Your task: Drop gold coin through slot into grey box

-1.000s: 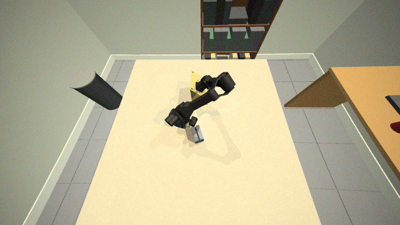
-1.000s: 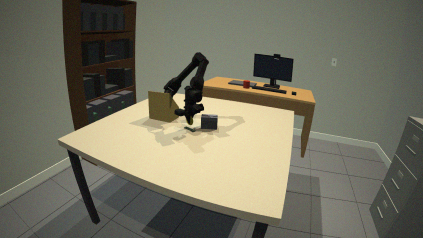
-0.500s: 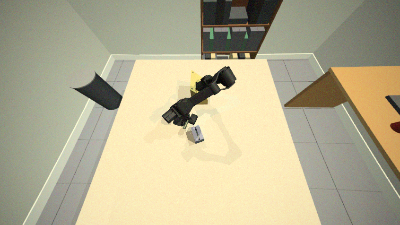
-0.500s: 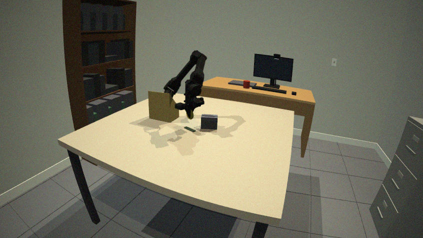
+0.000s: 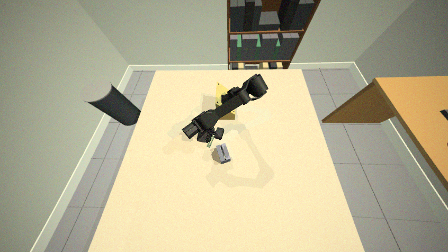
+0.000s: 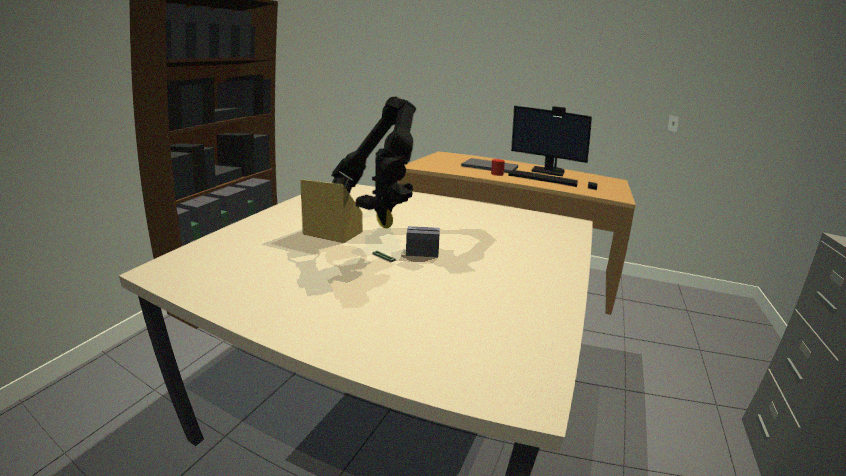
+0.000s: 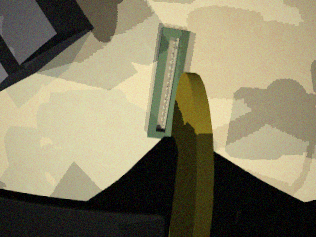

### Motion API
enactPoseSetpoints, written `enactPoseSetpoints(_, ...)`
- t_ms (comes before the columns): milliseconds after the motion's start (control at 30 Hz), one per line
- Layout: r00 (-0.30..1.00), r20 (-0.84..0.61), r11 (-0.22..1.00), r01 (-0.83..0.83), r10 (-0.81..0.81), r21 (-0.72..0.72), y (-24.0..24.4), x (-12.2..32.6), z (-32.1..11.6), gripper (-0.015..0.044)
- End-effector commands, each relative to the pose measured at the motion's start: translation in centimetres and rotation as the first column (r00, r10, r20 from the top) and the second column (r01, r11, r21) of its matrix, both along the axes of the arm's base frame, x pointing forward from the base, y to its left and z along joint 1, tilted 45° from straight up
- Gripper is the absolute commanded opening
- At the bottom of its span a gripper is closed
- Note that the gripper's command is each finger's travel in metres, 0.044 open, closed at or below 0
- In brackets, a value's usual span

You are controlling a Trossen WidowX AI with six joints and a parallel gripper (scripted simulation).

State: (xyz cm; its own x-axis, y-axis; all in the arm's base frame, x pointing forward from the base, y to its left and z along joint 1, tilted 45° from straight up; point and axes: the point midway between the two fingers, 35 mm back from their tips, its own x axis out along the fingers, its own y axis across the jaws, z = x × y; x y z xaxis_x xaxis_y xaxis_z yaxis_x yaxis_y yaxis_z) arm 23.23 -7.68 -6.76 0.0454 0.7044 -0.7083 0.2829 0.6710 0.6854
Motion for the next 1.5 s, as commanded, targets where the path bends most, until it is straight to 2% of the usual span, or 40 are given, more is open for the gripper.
enactPoseSetpoints(0,0.995,0.065,0.998,-0.069,0.070,-0.009,-0.1,0.1,0.0,0.0000)
enactPoseSetpoints(233,0.946,0.224,0.972,-0.230,0.234,-0.043,-0.1,0.4,0.1,0.0000)
enactPoseSetpoints(533,0.821,0.395,0.909,-0.401,0.413,-0.117,-0.1,0.8,0.1,0.0000)
enactPoseSetpoints(1467,0.808,0.401,0.901,-0.412,0.431,-0.137,1.7,4.5,2.4,0.0000)
